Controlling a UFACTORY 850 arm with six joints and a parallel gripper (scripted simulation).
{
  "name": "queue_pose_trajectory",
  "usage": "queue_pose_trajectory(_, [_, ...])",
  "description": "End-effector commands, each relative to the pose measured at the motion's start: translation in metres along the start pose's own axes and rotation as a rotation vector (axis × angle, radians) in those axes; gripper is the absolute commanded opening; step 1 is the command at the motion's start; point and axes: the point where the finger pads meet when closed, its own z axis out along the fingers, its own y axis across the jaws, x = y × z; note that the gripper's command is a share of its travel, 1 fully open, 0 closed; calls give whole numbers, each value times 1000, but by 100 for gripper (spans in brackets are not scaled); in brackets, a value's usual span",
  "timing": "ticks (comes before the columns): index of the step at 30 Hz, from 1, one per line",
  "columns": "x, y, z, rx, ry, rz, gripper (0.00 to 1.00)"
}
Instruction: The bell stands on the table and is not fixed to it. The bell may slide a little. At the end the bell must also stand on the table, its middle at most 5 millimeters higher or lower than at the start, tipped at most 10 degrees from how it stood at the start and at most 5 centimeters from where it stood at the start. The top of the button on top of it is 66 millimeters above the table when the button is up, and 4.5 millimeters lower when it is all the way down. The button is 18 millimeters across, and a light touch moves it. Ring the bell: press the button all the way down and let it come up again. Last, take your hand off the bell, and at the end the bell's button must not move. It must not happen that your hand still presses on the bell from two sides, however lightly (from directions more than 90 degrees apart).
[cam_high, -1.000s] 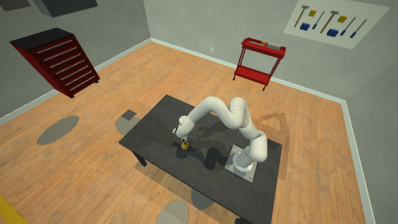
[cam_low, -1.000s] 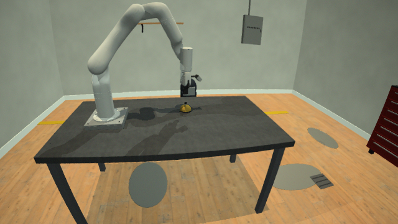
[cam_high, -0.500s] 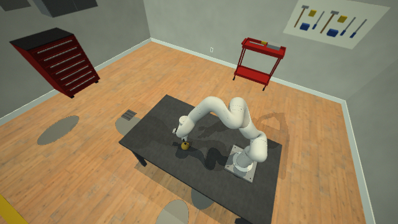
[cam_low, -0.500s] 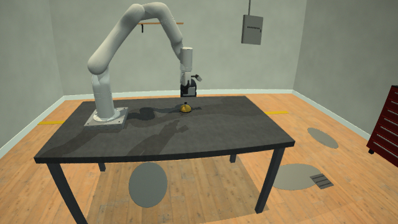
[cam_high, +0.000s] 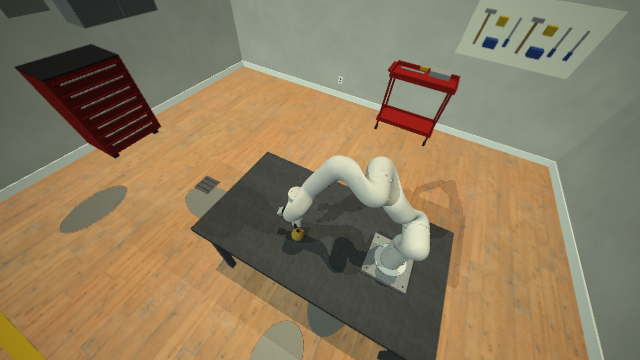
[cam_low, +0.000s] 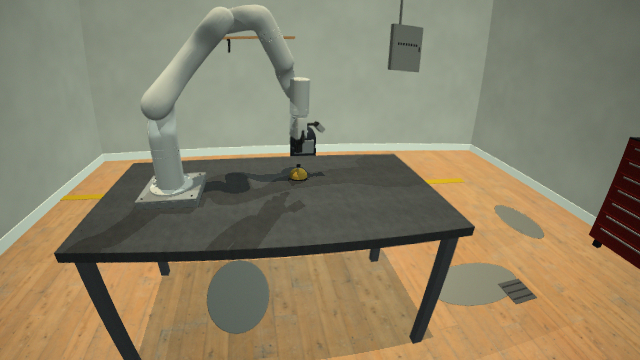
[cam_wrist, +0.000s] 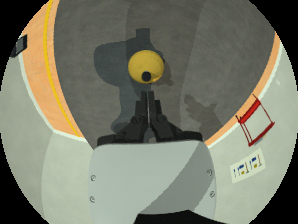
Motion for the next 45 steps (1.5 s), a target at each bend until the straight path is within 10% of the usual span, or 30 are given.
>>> queue_pose_trajectory(1, [1,0,5,0,2,0,0])
queue_pose_trajectory(45, [3,-1,53,0,2,0,0])
